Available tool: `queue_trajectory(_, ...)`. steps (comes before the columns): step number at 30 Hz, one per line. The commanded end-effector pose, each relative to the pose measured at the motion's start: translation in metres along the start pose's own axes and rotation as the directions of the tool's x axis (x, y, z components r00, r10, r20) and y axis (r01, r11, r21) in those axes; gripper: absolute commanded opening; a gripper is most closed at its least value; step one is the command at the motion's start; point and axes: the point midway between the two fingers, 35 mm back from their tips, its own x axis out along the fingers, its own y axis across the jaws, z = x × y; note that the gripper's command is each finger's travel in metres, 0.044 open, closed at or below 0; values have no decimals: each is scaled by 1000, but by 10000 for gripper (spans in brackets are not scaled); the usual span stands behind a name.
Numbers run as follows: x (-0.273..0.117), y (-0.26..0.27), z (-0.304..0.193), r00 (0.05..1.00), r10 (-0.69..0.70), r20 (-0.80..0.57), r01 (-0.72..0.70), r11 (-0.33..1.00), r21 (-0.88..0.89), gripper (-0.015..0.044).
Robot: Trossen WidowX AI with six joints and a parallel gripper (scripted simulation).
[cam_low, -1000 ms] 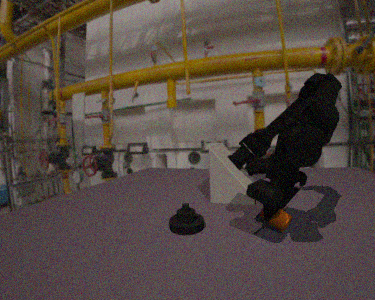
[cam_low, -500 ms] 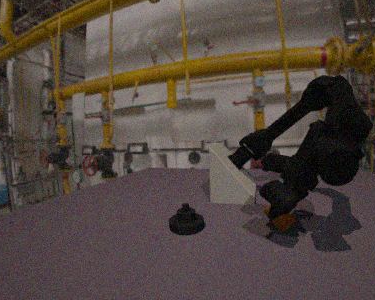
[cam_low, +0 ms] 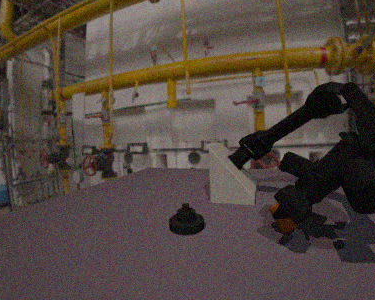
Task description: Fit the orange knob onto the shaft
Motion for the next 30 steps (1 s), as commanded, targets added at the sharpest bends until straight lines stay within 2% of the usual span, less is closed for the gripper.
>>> queue_trajectory(1,-3,0,-3,998,1,59,-1,1000,3,181)
queue_trajectory(7,-6,0,-9,989,-4,146,3,1000,5,181)
queue_trajectory(30,-10,0,-11,990,7,141,-7,1000,4,181)
